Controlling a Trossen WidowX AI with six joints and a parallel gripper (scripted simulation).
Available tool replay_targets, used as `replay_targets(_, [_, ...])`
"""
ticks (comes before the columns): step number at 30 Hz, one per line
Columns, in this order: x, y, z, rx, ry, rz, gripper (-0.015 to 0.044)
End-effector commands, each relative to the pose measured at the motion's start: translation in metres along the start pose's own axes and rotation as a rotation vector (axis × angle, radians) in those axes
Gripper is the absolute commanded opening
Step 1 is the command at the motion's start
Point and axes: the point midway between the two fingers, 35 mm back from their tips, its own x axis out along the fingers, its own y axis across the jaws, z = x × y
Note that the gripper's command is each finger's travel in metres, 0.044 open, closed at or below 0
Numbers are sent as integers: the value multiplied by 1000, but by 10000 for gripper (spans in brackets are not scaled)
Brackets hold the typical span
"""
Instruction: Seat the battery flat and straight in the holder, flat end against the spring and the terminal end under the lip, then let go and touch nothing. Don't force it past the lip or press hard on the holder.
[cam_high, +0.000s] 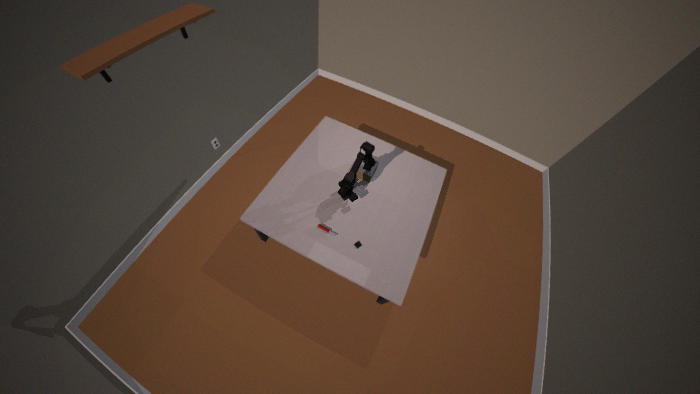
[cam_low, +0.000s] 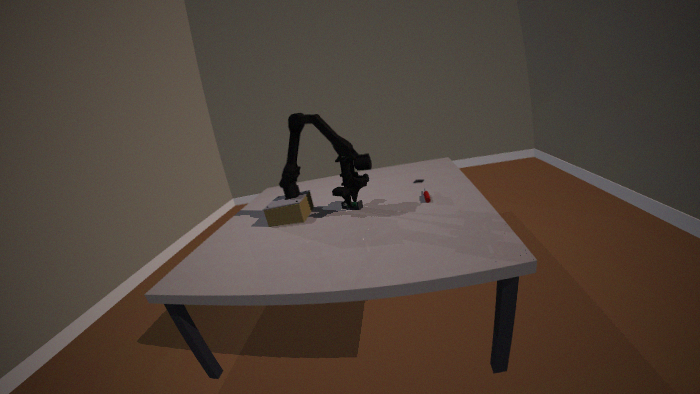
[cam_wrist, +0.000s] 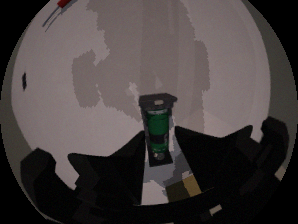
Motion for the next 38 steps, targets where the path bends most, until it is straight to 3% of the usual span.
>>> replay_targets(1, [-9,1,3,0,-14,6,179])
replay_targets(5, [-9,1,3,0,-14,6,179])
replay_targets(15, [-79,-1,-4,0,-15,6,440])
replay_targets(38, [-79,-1,-4,0,-15,6,440])
